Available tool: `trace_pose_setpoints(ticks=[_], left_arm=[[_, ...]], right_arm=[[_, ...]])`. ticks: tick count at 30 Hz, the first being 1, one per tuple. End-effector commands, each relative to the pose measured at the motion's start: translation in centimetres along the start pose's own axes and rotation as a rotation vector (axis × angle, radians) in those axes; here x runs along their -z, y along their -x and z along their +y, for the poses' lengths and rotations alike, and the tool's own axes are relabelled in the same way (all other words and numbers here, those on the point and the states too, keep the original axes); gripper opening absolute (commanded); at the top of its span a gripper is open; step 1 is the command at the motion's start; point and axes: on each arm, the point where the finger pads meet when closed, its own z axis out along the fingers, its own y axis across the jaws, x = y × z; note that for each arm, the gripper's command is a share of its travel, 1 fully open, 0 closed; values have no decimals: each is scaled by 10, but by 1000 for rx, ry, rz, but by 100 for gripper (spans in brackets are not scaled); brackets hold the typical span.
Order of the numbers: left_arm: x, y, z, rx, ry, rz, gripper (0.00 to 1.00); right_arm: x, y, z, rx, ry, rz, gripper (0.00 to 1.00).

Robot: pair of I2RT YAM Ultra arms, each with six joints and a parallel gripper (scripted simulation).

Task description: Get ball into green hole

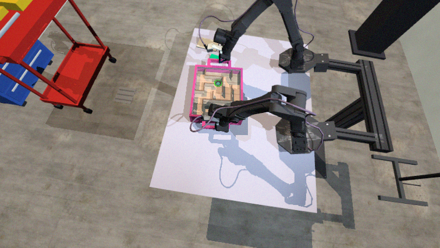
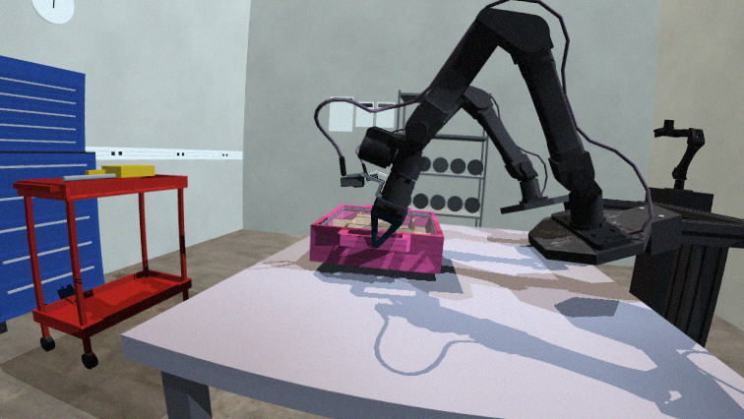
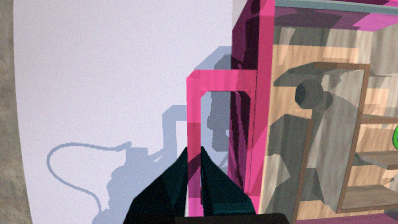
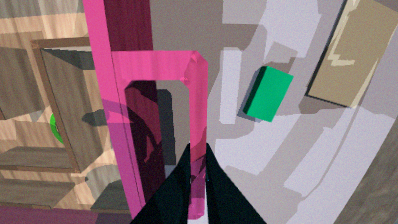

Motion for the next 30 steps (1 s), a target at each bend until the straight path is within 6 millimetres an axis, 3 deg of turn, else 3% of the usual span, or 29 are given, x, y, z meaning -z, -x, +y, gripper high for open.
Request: trace_pose_setpoints(ticks=[1,4,5,6,8,11,14,16,17,18,25,26,27,28,30], left_arm=[[34,63,-1,10,6,-191,0],[31,63,1,14,6,-190,0],[30,64,9,29,16,-191,0],[31,63,2,16,8,-190,0],[31,63,2,16,8,-190,0],[5,48,-1,8,-3,-133,0],[12,53,-9,2,-34,-154,0],[7,52,3,22,-20,-148,0],[2,48,-1,13,-15,-138,0],[1,48,-1,11,-14,-139,0],[5,51,-6,8,-34,-148,0],[-9,39,0,15,-27,-114,0],[-13,39,3,19,-23,-108,0],[1,49,-3,10,-19,-146,0],[7,53,-3,9,-15,-162,0]], right_arm=[[42,80,8,-26,33,-236,0],[40,80,9,-26,36,-237,0],[17,66,14,-15,37,-187,0],[28,68,11,-21,34,-202,0],[28,68,11,-21,34,-202,0],[16,66,12,-16,40,-191,0],[21,70,9,-25,41,-208,0],[23,73,7,-30,42,-217,0],[6,62,10,-24,43,-181,0],[5,61,11,-26,45,-180,0],[13,66,6,-35,44,-198,0],[4,58,8,-29,49,-178,0],[11,66,8,-34,50,-200,0],[14,68,7,-31,48,-209,0],[13,67,7,-40,48,-209,0]])
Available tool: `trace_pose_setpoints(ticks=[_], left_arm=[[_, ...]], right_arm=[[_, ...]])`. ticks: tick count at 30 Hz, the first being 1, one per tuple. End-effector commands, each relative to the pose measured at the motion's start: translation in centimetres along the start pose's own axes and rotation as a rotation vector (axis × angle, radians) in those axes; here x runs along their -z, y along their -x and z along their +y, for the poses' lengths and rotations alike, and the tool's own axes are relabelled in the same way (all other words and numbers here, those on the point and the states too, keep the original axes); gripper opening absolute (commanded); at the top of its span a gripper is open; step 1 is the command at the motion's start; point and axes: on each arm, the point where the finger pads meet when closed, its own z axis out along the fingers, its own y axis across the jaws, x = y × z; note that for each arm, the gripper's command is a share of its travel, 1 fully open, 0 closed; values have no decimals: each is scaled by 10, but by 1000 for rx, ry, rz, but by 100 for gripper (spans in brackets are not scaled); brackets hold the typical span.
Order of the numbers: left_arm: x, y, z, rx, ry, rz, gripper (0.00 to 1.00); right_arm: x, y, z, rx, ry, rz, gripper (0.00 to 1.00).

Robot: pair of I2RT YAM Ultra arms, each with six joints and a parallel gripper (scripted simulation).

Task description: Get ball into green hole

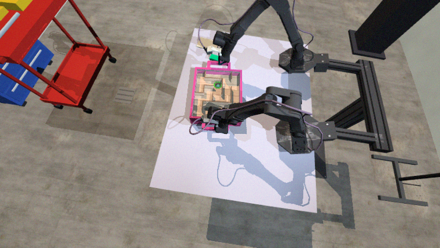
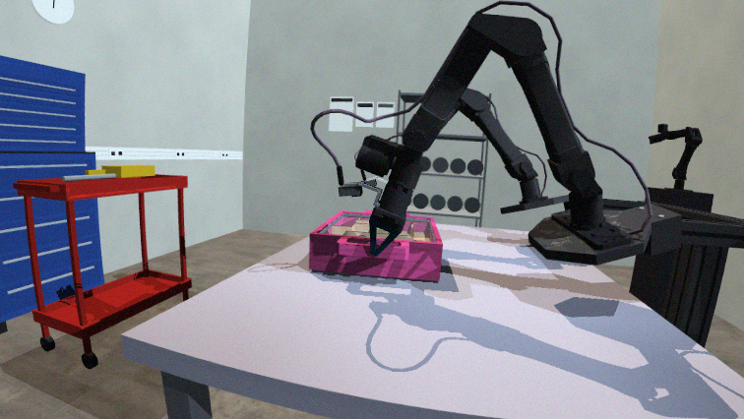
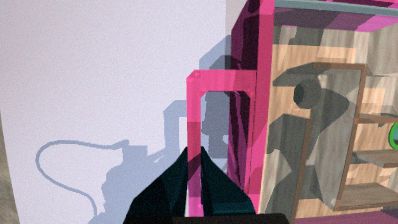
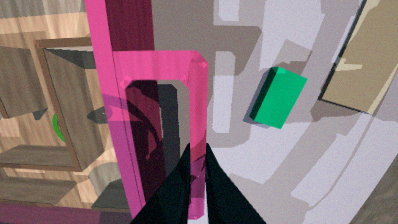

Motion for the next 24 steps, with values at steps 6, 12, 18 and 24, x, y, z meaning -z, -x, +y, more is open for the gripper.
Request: trace_pose_setpoints(ticks=[6,12,18,24], left_arm=[[26,55,-5,5,-5,-183,0],[22,44,-5,1,-4,-162,0],[20,31,-5,-4,-2,-140,0],[27,48,-9,2,-29,-162,0]], right_arm=[[29,67,2,-42,28,-219,0],[23,51,6,-31,31,-188,0],[21,45,6,-30,31,-180,0],[27,59,3,-38,31,-196,0]])
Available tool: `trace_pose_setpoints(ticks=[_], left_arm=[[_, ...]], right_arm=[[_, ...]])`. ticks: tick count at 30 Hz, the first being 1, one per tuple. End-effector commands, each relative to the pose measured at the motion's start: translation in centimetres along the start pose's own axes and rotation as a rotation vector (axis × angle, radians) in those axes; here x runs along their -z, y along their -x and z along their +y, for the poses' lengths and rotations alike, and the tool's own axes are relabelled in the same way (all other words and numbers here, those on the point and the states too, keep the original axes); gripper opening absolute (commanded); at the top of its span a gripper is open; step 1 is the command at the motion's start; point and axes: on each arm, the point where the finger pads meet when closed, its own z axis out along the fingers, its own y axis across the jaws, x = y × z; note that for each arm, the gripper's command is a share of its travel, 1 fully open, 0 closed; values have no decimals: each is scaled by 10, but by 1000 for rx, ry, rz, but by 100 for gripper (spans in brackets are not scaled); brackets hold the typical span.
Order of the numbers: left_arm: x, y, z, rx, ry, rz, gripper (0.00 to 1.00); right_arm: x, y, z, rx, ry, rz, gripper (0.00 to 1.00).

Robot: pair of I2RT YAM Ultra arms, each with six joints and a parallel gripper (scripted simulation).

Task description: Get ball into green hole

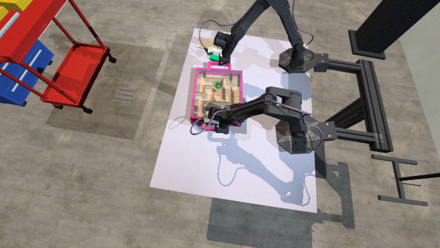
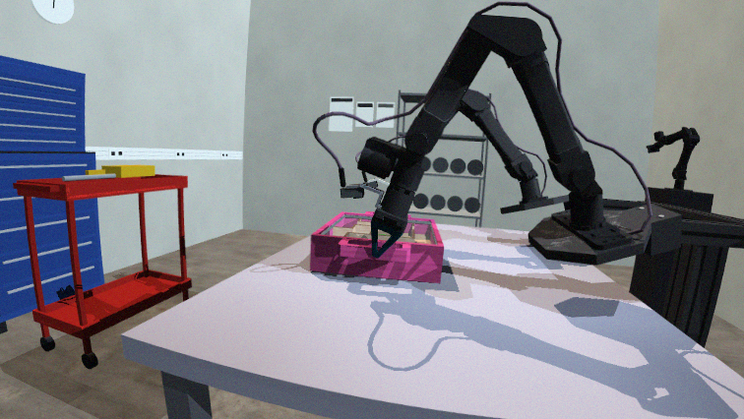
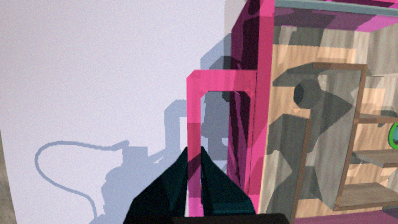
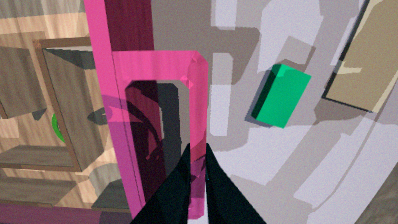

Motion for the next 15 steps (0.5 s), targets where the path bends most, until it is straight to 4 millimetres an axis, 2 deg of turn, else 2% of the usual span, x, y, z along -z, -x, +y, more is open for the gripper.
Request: trace_pose_setpoints(ticks=[1,5,6,7,15], left_arm=[[29,53,-10,3,-33,-154,0],[30,55,-7,5,-20,-161,0],[25,48,-6,5,-15,-139,0],[30,55,-6,6,-13,-159,0],[32,57,-6,6,-9,-158,0]], right_arm=[[31,64,3,-38,30,-189,0],[32,66,4,-36,32,-196,0],[25,58,2,-36,28,-172,0],[32,65,4,-35,33,-186,0],[32,68,4,-35,32,-191,0]])
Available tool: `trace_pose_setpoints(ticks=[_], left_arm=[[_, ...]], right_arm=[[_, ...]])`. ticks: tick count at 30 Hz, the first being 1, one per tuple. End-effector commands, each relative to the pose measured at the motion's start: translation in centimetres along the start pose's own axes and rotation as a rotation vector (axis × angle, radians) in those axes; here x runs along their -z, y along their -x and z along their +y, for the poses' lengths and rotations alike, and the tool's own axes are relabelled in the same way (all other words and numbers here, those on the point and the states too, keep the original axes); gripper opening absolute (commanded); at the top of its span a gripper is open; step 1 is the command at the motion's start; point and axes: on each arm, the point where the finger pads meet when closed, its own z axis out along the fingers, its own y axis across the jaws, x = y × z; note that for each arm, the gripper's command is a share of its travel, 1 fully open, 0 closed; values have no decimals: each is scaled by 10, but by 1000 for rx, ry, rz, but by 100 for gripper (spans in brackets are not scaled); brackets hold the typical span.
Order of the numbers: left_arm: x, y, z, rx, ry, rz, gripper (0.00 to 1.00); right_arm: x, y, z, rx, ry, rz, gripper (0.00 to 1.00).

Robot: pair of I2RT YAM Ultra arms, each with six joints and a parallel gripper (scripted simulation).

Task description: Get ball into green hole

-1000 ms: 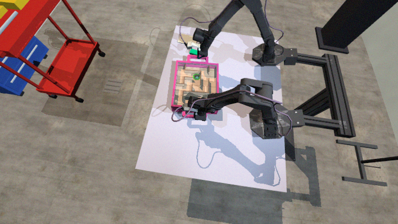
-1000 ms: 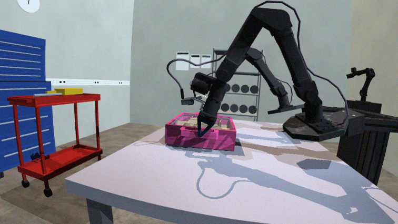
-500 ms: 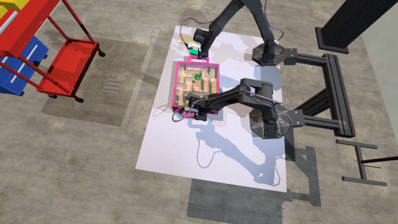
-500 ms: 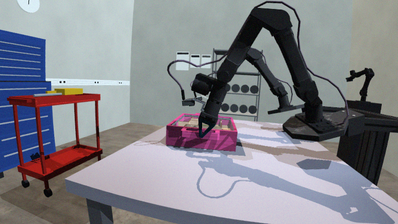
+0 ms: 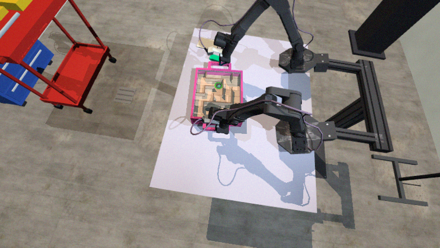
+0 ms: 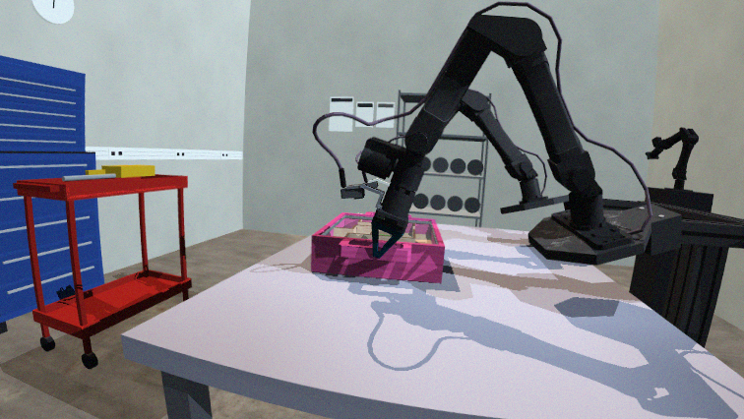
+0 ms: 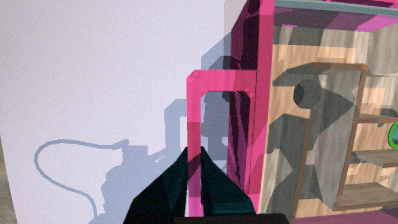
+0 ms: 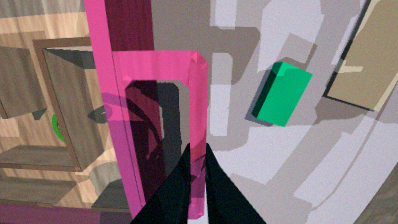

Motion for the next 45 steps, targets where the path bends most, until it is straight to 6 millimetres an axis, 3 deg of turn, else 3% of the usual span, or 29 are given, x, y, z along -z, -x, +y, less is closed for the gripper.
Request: trace_pose_setpoints(ticks=[1,4,7,8,9,14,25,26,32,41,42,43,44,45], left_arm=[[33,59,-5,6,-8,-165,0],[32,56,-6,3,-7,-153,0],[32,58,-6,5,-8,-161,0],[28,55,-5,8,-9,-145,0],[28,60,-7,3,-20,-177,34],[10,42,-4,1,-9,-117,34],[11,45,-4,1,-9,-119,34],[11,44,-4,3,-9,-118,34],[11,44,-4,3,-9,-118,34],[11,44,-4,3,-9,-118,34],[11,38,-2,5,-7,-106,34],[24,34,-5,2,-4,-107,34],[22,23,-5,-4,-2,-80,34],[26,26,-5,-2,-2,-88,34]], right_arm=[[33,70,4,-35,31,-198,0],[24,64,5,-32,30,-175,0],[28,68,4,-33,30,-188,0],[18,57,3,-25,26,-154,0],[30,69,6,-33,31,-205,0],[33,72,6,-35,32,-213,0],[33,72,6,-35,32,-213,0],[33,72,6,-35,32,-213,34],[8,48,8,-25,28,-140,34],[18,55,6,-29,26,-165,34],[15,45,4,-26,21,-137,34],[17,51,6,-26,26,-150,34],[17,51,6,-26,26,-150,34],[17,51,6,-26,26,-150,34]])
